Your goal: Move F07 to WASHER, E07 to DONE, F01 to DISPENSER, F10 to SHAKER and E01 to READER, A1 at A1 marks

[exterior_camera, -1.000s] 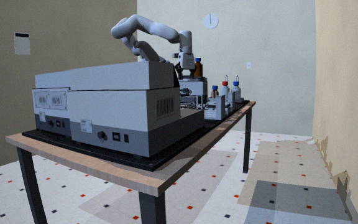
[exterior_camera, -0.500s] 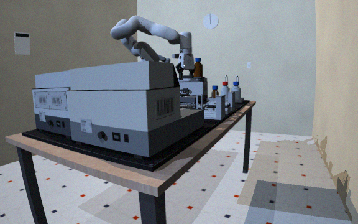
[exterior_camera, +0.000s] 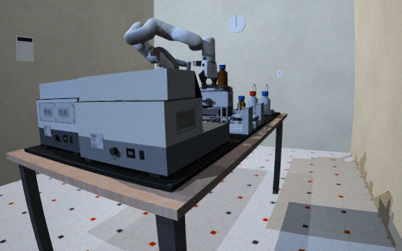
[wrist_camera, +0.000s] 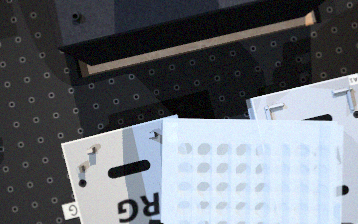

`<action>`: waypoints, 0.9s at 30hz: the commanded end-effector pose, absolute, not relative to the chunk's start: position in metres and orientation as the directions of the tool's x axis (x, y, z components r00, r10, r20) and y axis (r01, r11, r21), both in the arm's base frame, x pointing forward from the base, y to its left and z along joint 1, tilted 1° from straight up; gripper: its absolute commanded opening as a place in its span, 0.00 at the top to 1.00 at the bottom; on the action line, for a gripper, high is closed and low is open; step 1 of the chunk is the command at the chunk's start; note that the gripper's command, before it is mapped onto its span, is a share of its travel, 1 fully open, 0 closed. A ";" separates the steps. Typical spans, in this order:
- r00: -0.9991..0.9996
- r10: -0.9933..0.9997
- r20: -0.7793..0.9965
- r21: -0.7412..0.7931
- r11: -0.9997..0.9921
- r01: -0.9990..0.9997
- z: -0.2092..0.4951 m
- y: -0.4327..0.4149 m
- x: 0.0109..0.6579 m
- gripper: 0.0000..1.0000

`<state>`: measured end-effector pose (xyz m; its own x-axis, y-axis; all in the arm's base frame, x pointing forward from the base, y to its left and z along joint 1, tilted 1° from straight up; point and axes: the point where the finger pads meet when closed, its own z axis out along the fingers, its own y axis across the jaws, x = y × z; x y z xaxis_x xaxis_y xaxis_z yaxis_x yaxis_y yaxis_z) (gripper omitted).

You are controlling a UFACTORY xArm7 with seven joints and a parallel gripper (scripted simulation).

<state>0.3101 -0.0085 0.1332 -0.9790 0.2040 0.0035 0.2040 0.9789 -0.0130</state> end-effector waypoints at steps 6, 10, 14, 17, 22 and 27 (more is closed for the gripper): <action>-0.992 0.127 0.001 -0.012 0.992 0.127 0.135 0.012 0.301 1.00; -0.997 0.080 0.001 -0.012 0.997 0.080 0.134 0.024 0.294 1.00; -0.998 0.056 0.002 -0.012 0.998 0.056 0.134 0.036 0.288 1.00; -0.999 0.044 0.002 -0.011 0.999 0.044 0.134 0.043 0.285 1.00; -1.000 0.009 0.002 -0.011 1.000 0.009 0.134 0.052 0.280 1.00; -0.999 -0.049 0.003 -0.011 0.999 -0.049 0.134 0.067 0.272 1.00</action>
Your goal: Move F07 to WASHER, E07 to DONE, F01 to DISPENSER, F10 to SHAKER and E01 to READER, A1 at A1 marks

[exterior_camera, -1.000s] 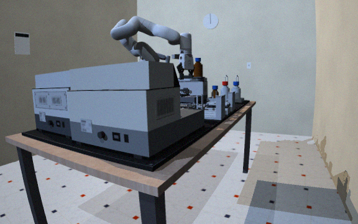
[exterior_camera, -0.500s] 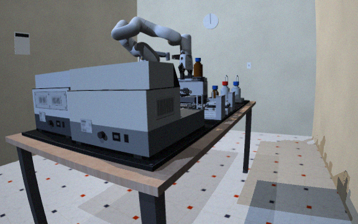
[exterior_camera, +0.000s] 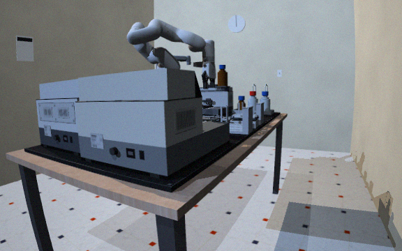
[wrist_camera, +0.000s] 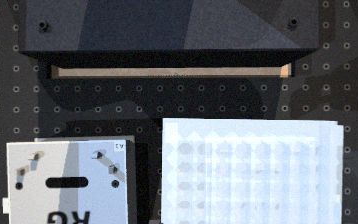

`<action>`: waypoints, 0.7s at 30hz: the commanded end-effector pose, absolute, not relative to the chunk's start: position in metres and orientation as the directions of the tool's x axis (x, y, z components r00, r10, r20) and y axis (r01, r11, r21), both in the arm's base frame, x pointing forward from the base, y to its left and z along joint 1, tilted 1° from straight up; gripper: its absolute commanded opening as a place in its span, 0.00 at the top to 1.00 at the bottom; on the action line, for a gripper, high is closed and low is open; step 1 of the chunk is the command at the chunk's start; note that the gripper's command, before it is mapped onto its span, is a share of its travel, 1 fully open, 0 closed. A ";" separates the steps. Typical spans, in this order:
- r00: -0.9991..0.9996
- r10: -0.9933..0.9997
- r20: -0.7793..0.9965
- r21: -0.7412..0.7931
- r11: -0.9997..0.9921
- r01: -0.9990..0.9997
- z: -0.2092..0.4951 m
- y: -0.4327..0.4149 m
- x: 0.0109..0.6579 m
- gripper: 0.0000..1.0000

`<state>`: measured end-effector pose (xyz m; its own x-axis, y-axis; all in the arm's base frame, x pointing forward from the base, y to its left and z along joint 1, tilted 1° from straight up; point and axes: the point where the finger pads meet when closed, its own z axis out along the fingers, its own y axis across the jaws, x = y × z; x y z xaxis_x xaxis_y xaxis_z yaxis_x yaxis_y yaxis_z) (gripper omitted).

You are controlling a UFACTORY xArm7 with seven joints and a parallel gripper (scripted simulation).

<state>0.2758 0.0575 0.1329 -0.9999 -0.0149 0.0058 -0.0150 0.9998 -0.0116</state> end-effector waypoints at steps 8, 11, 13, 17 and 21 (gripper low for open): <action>-0.994 -0.109 0.003 -0.010 0.994 -0.109 0.134 0.091 0.260 1.00; -0.993 -0.121 0.004 -0.010 0.993 -0.121 0.134 0.094 0.258 1.00; -0.991 -0.132 0.004 -0.010 0.991 -0.132 0.134 0.097 0.257 1.00; -0.984 -0.178 0.004 -0.010 0.984 -0.178 0.134 0.109 0.250 1.00; -0.975 -0.224 0.005 -0.010 0.975 -0.224 0.134 0.121 0.244 1.00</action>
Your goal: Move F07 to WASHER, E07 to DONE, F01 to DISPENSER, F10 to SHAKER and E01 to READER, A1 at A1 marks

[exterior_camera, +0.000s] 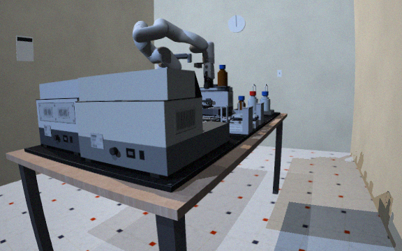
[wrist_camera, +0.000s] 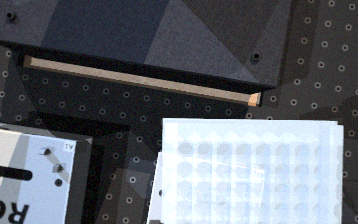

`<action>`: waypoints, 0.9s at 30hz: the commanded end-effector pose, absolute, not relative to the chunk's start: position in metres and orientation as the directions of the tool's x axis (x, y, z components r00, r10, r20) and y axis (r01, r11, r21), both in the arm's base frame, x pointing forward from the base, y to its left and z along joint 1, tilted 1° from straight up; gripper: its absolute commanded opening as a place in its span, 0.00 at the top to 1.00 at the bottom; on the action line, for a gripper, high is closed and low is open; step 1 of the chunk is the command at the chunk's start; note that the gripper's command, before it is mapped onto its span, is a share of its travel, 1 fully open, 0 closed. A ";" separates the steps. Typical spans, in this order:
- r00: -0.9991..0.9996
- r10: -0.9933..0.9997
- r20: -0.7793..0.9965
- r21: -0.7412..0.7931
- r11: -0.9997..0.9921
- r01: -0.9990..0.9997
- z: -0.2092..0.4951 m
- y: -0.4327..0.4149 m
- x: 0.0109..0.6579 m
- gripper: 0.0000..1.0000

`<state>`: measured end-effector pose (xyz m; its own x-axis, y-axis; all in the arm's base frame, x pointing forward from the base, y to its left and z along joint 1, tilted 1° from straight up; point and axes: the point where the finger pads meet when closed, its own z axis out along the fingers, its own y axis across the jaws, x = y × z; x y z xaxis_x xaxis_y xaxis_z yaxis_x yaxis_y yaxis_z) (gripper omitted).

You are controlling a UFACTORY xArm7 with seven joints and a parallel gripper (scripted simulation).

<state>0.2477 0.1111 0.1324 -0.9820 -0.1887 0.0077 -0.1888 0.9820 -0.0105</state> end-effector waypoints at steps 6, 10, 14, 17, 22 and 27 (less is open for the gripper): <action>-0.963 -0.271 0.005 -0.009 0.963 -0.271 0.133 0.139 0.235 1.00; -0.956 -0.293 0.005 -0.009 0.956 -0.293 0.133 0.145 0.232 1.00; -0.941 -0.338 0.006 -0.008 0.941 -0.338 0.133 0.157 0.226 1.00; -0.929 -0.370 0.006 -0.008 0.929 -0.370 0.133 0.166 0.221 1.00; -0.906 -0.424 0.007 -0.007 0.906 -0.424 0.133 0.181 0.214 1.00; -0.905 -0.425 0.007 -0.007 0.905 -0.425 0.133 0.190 0.209 1.00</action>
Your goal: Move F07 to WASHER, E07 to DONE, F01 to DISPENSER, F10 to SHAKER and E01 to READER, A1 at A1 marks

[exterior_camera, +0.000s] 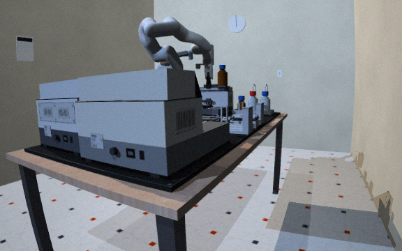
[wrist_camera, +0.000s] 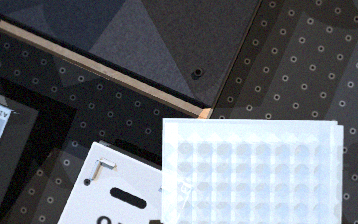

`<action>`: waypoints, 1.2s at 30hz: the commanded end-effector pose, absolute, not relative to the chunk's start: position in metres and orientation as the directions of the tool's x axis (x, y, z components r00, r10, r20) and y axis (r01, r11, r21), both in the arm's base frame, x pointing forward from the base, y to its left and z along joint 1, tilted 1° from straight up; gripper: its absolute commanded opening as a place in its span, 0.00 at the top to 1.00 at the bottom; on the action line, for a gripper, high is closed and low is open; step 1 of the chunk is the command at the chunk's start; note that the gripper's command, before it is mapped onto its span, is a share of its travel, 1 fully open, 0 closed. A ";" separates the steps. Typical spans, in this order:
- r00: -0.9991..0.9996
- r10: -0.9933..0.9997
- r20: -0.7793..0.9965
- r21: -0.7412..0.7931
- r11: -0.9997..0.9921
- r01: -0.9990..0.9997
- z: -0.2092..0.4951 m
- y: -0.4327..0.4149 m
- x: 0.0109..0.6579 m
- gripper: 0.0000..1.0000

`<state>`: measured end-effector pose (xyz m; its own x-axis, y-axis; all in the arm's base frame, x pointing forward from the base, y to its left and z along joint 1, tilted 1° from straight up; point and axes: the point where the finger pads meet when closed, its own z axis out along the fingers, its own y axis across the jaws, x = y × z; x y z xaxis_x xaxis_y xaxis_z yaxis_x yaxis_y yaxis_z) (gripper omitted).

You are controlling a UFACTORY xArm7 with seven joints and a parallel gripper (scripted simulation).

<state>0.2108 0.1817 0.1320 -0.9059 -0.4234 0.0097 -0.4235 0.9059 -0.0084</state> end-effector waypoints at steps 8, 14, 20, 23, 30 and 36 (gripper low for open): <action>-0.873 -0.488 0.007 -0.006 0.873 -0.488 0.133 0.212 0.196 1.00; -0.843 -0.538 0.008 -0.006 0.843 -0.538 0.133 0.227 0.188 1.00; -0.823 -0.568 0.008 -0.005 0.823 -0.568 0.133 0.241 0.180 1.00; -0.816 -0.578 0.008 -0.005 0.816 -0.578 0.133 0.246 0.174 1.00; -0.766 -0.643 0.008 -0.004 0.766 -0.643 0.133 0.255 0.153 1.00; -0.735 -0.678 0.009 -0.004 0.735 -0.678 0.133 0.260 0.140 1.00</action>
<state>0.1487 0.2547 0.1313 -0.7575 -0.6527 0.0119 -0.6528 0.7576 -0.0051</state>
